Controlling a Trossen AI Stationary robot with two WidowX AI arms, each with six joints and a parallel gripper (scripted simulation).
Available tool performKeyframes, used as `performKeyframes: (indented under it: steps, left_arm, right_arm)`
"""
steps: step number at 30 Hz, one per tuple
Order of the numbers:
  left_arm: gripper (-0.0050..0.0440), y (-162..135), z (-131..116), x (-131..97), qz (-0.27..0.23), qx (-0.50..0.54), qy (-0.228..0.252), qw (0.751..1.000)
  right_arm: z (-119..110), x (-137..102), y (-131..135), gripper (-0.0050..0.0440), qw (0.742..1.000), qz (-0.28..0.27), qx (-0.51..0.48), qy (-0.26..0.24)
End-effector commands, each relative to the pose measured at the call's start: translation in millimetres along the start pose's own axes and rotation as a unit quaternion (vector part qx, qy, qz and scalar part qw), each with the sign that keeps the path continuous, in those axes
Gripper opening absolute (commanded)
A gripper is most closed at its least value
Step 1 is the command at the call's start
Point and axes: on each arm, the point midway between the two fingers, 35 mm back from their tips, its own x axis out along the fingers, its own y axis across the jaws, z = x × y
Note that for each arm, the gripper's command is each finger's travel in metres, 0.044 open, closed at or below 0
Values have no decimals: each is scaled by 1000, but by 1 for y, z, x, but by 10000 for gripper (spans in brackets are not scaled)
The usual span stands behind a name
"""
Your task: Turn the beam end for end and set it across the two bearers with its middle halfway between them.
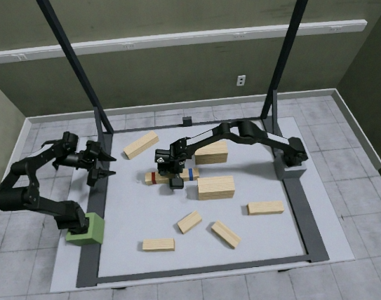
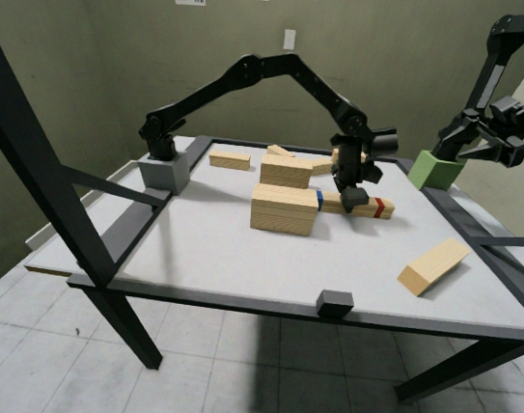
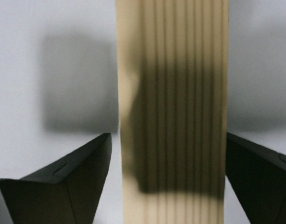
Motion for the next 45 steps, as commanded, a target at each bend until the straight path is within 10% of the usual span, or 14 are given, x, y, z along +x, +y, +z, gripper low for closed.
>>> performKeyframes:
  steps: [1,13,24,31,38,45]
  left_arm:
    - [285,-3,16,-2,-3,-1,-18,1000]
    - [250,-3,16,-1,-3,-1,-18,1000]
    - [71,-2,26,-23,-3,-1,-32,999]
    - [179,-2,35,-58,-3,-1,-37,999]
    - [179,-2,39,-79,-3,-1,-40,999]
    - [179,-2,51,-147,-4,-3,-67,998]
  right_arm:
    - [-4,6,3,320,1000,1,-13,6]
    - [-10,13,9,320,999,4,-51,0]
    - [-6,12,15,320,999,16,-52,-6]
    - [-6,11,15,320,999,16,-52,-6]
    - [-1,10,18,320,999,18,-44,-10]
    - [23,9,21,320,998,7,-26,-48]
